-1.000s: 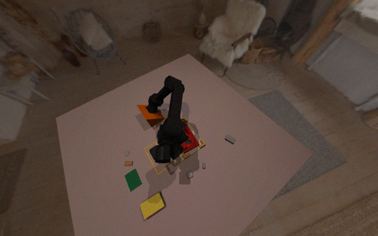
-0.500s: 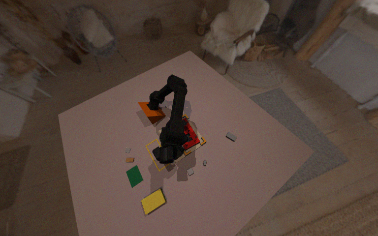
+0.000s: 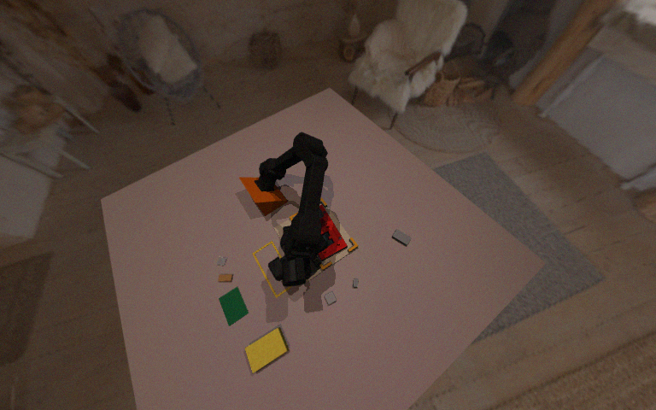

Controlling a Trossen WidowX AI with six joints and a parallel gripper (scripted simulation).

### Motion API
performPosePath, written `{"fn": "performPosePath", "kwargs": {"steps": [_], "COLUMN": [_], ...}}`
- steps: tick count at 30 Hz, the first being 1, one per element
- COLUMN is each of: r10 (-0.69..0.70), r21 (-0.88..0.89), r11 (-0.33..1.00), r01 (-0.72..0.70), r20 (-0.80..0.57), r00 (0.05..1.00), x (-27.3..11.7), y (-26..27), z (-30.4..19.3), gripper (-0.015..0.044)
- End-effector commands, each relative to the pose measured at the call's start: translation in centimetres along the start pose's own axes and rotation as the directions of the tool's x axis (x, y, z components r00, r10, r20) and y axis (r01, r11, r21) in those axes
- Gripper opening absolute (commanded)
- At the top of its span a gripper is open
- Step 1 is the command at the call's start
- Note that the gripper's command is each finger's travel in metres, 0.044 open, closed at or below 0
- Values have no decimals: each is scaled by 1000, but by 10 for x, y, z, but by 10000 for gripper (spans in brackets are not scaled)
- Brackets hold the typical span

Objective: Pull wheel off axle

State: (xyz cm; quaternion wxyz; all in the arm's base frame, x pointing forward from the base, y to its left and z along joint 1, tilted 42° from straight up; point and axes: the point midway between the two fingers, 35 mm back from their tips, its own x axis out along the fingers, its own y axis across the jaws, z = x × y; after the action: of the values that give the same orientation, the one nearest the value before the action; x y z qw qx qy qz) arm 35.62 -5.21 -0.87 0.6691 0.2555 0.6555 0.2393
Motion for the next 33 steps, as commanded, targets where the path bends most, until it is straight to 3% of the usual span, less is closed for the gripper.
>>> {"fn": "performPosePath", "kwargs": {"steps": [1,4,10,33], "r10": [0,0,0,1], "r21": [-2,-2,-1,1], "r11": [1000,1000,1000,1000], "r01": [0,0,0,-1], "r20": [-1,-1,-1,0], "r00": [1000,1000,1000,1000], "x": [0,0,-1,-9], "y": [1,1,1,0], "z": [0,0,0,0], "gripper": [162,142,0,0]}}
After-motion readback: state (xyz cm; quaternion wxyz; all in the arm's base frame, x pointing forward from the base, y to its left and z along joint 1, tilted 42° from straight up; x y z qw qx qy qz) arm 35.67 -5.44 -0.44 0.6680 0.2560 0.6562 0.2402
